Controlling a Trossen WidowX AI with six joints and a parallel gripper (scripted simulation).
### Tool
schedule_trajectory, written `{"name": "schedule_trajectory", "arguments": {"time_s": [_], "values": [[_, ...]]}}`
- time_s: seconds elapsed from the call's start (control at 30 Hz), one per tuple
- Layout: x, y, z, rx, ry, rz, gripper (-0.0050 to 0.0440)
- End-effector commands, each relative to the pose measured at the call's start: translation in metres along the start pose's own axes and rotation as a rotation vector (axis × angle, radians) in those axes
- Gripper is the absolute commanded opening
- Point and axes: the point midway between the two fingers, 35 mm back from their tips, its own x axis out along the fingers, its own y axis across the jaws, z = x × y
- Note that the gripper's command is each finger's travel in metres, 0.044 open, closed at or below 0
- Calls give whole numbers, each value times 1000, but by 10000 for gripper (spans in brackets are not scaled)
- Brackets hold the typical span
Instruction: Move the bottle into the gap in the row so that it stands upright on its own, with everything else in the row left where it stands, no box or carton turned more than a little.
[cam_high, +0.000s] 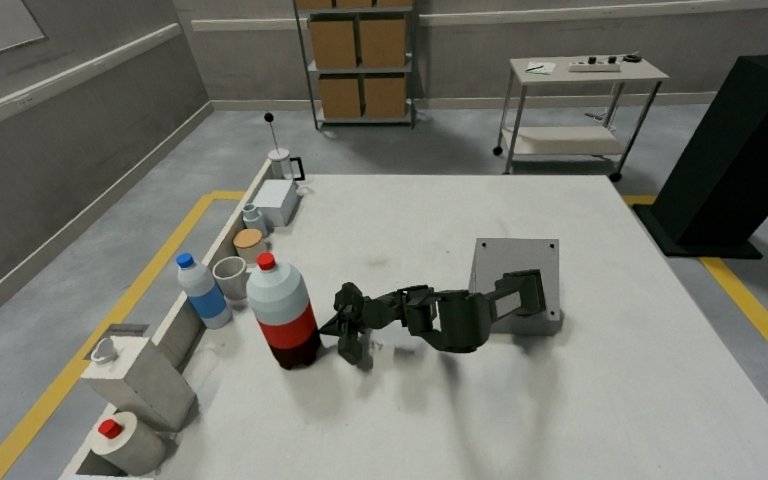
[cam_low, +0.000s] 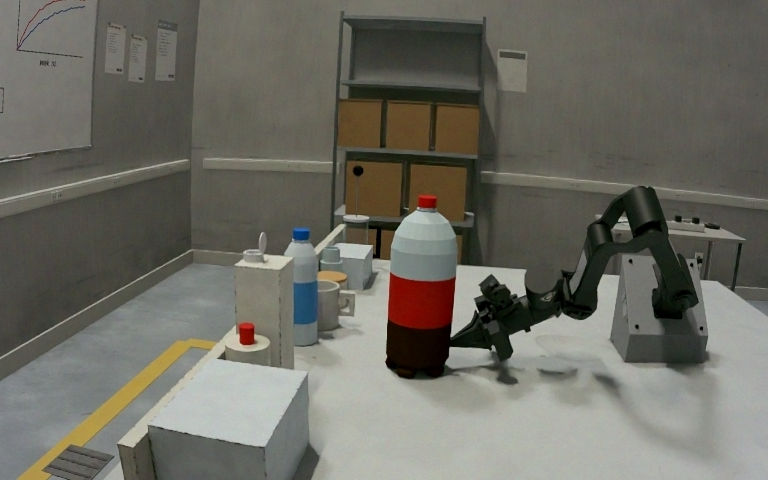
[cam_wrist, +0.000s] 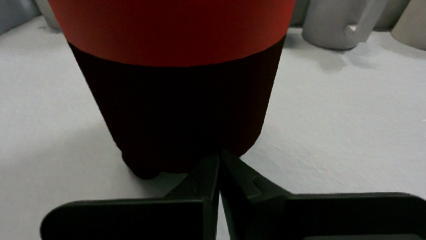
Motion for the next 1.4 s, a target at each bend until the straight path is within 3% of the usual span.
{"name": "schedule_trajectory", "arguments": {"time_s": [0.0,1.37], "values": [[5,4,4,-9,-6,17,-50],[19,6,14,-11,-13,24,-50]]}}
